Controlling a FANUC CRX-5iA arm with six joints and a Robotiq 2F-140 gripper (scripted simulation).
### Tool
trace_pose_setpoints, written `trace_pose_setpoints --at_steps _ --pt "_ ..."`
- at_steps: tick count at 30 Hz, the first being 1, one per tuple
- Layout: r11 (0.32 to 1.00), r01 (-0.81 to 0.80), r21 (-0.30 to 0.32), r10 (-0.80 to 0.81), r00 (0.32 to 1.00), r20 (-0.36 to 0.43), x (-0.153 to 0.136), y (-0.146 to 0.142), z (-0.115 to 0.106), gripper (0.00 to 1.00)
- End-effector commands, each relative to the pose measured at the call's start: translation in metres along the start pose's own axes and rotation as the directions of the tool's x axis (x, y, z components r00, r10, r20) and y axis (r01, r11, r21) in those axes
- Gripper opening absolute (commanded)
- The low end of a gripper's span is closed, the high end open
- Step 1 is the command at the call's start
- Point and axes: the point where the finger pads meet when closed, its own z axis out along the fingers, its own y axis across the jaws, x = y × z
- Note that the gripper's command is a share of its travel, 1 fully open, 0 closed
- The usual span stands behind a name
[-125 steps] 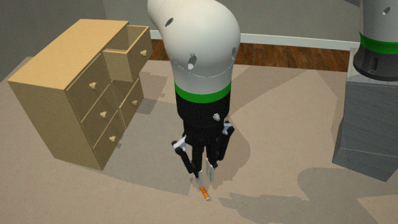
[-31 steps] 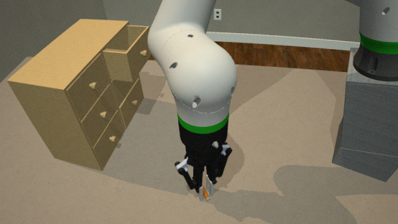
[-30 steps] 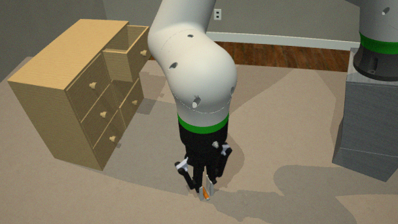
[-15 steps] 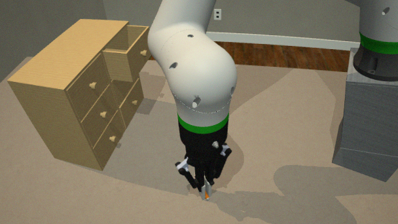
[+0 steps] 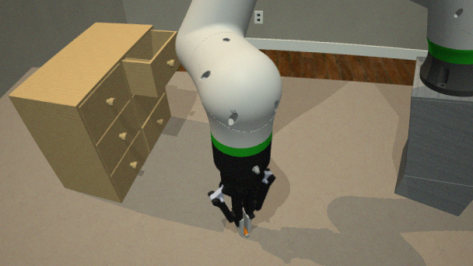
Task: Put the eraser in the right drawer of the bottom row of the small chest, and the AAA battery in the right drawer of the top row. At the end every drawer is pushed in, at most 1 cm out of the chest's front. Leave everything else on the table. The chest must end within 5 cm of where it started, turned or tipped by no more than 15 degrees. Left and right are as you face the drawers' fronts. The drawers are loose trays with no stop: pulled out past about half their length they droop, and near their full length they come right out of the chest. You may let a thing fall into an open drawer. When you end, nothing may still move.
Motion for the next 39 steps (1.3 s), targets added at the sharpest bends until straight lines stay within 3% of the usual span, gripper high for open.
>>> trace_pose_setpoints --at_steps 1,4,7,11,19,25,27,31,32,33,34,36,37,39 --pt "1.000 0.000 0.000 0.000 1.000 0.000 0.000 0.000 -0.026 0.03" --pt "1.000 0.000 0.000 0.000 1.000 0.000 0.000 0.000 -0.063 0.03" --pt "1.000 0.000 0.000 0.000 1.000 0.000 0.000 0.000 -0.063 0.03" --pt "1.000 0.000 0.000 0.000 1.000 0.000 0.000 0.000 -0.093 0.03" --pt "1.000 -0.008 0.000 0.008 1.000 0.000 -0.001 0.000 -0.095 0.03" --pt "0.985 -0.172 0.003 0.172 0.985 -0.002 -0.017 -0.001 -0.095 0.03" --pt "0.937 -0.349 0.007 0.350 0.937 -0.004 -0.035 -0.003 -0.094 0.03" --pt "0.890 -0.456 0.009 0.456 0.890 -0.004 -0.047 -0.005 -0.093 0.03" --pt "0.830 -0.558 0.011 0.558 0.830 -0.003 -0.060 -0.007 -0.093 0.03" --pt "0.823 -0.568 0.011 0.568 0.823 -0.003 -0.060 -0.007 -0.093 0.03" --pt "0.776 -0.631 0.012 0.631 0.776 -0.004 -0.075 -0.010 -0.093 0.03" --pt "0.735 -0.678 0.012 0.678 0.735 -0.002 -0.075 -0.010 -0.093 0.03" --pt "0.675 -0.737 0.014 0.737 0.675 -0.004 -0.090 -0.013 -0.092 0.03" --pt "0.625 -0.781 0.013 0.781 0.625 -0.001 -0.090 -0.013 -0.092 0.03"
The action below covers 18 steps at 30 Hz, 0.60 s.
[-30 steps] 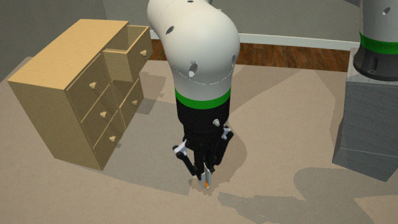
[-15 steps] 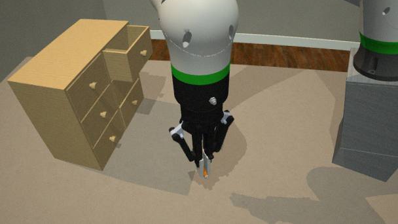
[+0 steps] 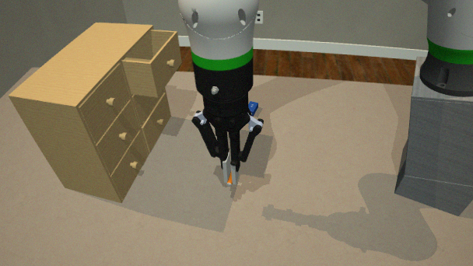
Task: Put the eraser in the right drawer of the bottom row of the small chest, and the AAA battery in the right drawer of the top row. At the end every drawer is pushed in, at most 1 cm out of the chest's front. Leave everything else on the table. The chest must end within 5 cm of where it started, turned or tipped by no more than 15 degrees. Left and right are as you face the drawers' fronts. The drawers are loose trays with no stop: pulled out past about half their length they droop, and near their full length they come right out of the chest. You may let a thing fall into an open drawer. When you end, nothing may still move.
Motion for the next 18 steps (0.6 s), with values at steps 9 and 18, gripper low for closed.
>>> trace_pose_setpoints --at_steps 9,18 --pt "0.808 -0.588 -0.012 0.588 0.808 0.006 -0.060 0.029 -0.001 0.03" --pt "0.521 -0.854 -0.014 0.854 0.521 -0.004 -0.103 0.044 -0.003 0.03"
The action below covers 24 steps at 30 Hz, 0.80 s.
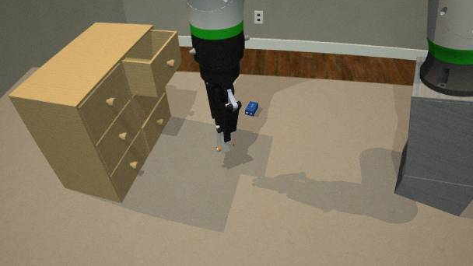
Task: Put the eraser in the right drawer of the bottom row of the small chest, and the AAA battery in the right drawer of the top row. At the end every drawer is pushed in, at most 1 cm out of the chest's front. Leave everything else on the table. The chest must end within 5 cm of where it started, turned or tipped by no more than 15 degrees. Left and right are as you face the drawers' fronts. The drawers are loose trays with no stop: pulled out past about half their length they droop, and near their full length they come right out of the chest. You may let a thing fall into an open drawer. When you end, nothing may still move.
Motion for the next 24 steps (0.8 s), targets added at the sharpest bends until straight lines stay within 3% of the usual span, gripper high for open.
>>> trace_pose_setpoints --at_steps 1,2,6,7,13,24 --pt "0.983 -0.181 -0.020 0.181 0.983 0.009 -0.008 0.020 -0.001 0.03" --pt "0.947 -0.319 -0.024 0.320 0.948 0.005 -0.014 0.032 -0.002 0.03" --pt "0.894 -0.447 -0.029 0.448 0.894 0.001 -0.019 0.042 -0.003 0.03" --pt "0.853 -0.521 -0.030 0.521 0.854 -0.002 -0.023 0.050 -0.004 0.03" --pt "0.757 -0.653 -0.031 0.653 0.757 -0.011 -0.032 0.066 -0.005 0.03" --pt "0.751 -0.659 -0.031 0.659 0.752 -0.011 -0.033 0.067 -0.006 0.03"
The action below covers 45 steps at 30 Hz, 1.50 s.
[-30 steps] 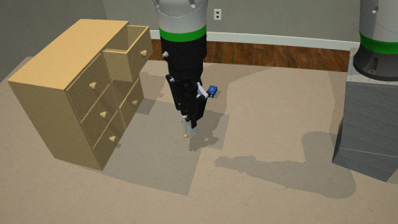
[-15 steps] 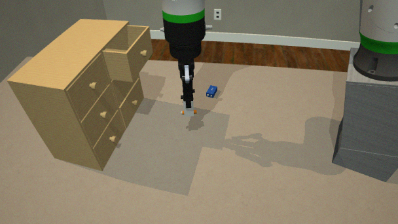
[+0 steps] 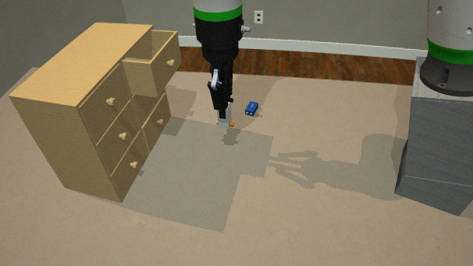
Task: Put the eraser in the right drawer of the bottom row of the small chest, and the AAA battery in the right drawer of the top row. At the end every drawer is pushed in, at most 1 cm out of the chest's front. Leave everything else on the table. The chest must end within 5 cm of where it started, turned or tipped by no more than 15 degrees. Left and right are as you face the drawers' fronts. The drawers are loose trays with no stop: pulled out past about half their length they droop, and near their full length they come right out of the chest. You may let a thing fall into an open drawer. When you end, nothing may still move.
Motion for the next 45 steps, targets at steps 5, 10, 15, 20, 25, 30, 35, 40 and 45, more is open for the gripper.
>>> trace_pose_setpoints --at_steps 5,10,15,20,25,30,35,40,45 --pt "1.000 -0.001 -0.002 0.001 1.000 0.001 0.000 0.000 -0.005 0.03" --pt "1.000 -0.001 -0.002 0.001 1.000 0.001 0.000 0.000 -0.011 0.03" --pt "1.000 -0.001 -0.002 0.001 1.000 0.001 0.000 0.000 -0.020 0.03" --pt "1.000 -0.001 -0.002 0.001 1.000 0.001 0.000 0.000 -0.035 0.03" --pt "1.000 -0.001 -0.002 0.001 1.000 0.001 0.000 0.000 -0.054 0.03" --pt "1.000 -0.001 -0.002 0.001 1.000 0.001 0.000 -0.001 -0.067 0.03" --pt "1.000 -0.001 -0.002 0.001 1.000 0.001 0.000 -0.001 -0.091 0.03" --pt "1.000 -0.001 -0.002 0.001 1.000 0.001 0.000 -0.001 -0.117 0.03" --pt "1.000 -0.001 -0.002 0.001 1.000 0.001 0.001 -0.001 -0.134 0.03"
